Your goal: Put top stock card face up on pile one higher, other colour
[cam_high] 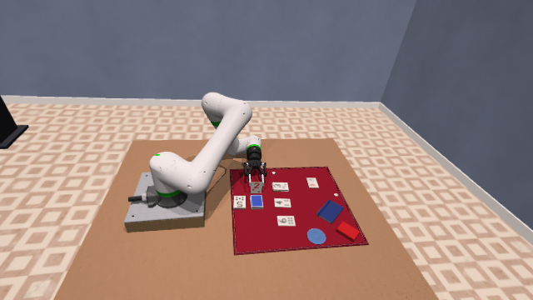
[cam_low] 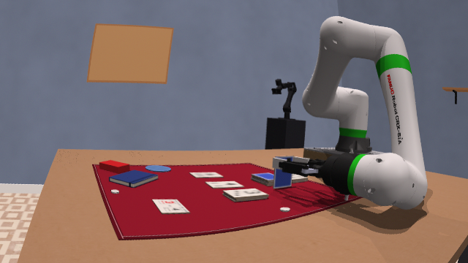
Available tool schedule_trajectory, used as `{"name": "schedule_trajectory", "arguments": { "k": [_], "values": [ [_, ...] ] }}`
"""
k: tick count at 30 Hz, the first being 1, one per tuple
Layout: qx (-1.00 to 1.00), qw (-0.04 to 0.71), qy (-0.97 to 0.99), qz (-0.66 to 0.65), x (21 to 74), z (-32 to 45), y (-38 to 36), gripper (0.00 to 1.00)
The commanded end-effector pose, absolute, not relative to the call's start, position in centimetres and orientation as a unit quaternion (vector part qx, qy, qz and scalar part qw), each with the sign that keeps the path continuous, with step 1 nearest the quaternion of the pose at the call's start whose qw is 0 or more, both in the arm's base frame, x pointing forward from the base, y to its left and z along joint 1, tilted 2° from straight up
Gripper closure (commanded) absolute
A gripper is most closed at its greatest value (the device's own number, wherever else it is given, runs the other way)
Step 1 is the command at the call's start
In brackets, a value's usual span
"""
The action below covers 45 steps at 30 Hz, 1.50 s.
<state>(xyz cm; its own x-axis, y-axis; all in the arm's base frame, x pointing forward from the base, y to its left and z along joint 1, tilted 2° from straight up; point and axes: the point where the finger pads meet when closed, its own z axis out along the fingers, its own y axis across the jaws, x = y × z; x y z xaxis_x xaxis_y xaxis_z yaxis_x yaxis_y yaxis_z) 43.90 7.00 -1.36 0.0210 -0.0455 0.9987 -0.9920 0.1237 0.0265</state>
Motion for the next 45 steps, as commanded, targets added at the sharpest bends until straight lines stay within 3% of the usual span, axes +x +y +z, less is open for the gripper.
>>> {"name": "schedule_trajectory", "arguments": {
  "k": [1, 45],
  "values": [
    [0.485, 0.525, -0.535, 0.451, 43.91, -1.37, 7.0, 0.57],
    [0.485, 0.525, -0.535, 0.451, 43.91, -1.46, 7.0, 0.57]
  ]
}}
